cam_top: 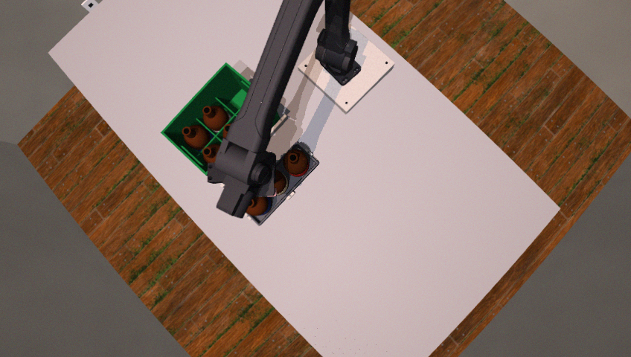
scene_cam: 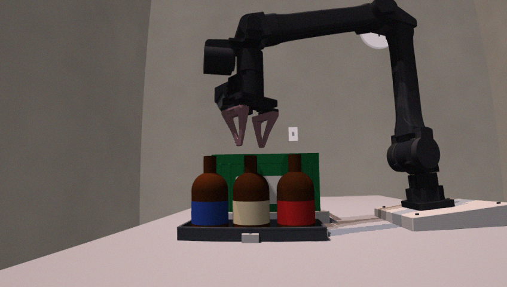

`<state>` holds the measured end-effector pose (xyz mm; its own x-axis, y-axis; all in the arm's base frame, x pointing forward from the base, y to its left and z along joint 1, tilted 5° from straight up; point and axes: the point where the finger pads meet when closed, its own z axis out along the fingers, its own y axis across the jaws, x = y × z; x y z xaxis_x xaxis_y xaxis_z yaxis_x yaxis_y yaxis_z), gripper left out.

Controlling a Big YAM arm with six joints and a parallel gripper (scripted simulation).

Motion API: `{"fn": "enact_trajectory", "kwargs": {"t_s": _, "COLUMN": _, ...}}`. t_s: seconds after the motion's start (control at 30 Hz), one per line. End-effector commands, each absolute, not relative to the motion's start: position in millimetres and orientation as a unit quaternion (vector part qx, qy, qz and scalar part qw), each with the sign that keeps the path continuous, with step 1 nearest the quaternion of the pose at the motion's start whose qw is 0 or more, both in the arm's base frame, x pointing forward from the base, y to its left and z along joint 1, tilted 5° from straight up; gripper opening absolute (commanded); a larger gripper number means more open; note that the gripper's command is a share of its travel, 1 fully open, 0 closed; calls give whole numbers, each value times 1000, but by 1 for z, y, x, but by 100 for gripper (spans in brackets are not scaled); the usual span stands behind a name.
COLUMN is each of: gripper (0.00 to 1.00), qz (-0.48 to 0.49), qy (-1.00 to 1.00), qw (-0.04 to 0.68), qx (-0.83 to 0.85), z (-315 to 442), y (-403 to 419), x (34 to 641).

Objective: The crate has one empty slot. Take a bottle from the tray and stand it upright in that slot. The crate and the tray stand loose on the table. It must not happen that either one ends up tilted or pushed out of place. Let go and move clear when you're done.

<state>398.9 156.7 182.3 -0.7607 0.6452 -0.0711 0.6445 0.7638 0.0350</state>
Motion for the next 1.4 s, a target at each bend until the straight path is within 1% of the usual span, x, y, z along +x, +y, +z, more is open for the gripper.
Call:
{"fn": "enact_trajectory", "kwargs": {"t_s": 0.0, "gripper": 61, "qz": 16, "qy": 938, "qw": 53, "qx": 342, "z": 192, "y": 154, "x": 403}}
{"fn": "enact_trajectory", "kwargs": {"t_s": 0.6, "gripper": 61, "qz": 21, "qy": 938, "qw": 59, "qx": 342, "z": 198, "y": 159, "x": 415}}
{"fn": "enact_trajectory", "kwargs": {"t_s": 1.37, "gripper": 61, "qz": 21, "qy": 938, "qw": 59, "qx": 342, "z": 198, "y": 159, "x": 416}}
